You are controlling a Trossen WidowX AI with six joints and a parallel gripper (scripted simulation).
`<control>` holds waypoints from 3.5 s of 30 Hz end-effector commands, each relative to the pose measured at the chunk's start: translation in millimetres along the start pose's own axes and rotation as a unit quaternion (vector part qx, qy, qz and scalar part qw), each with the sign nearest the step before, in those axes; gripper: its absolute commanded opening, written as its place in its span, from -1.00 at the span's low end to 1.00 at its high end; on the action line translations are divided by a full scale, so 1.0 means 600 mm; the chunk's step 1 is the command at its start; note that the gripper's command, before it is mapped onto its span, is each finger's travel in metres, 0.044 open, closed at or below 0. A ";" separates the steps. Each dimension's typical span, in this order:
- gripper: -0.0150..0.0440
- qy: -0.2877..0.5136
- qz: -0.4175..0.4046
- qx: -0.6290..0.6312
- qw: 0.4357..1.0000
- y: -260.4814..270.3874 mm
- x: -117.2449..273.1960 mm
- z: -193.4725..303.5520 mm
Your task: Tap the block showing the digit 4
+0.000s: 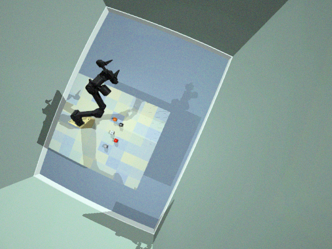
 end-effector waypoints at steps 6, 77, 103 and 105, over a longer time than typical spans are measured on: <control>0.86 0.018 -0.110 0.080 0.990 0.122 0.014 0.103; 0.86 0.130 -0.932 -0.112 -0.320 -0.244 1.253 -0.002; 0.86 -0.112 -0.583 0.165 -0.788 -0.811 0.867 0.068; 0.86 -0.112 -0.583 0.165 -0.788 -0.811 0.867 0.068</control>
Point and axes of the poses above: the point midway between the two fingers, 35 mm back from their tips, its own x axis back along the fingers, its own y axis across the jaws, z = x × y, the point moved 1 cm from there along x, back along the fingers, and after that the axes turned 13 degrees about -x, right-handed, at the moved point
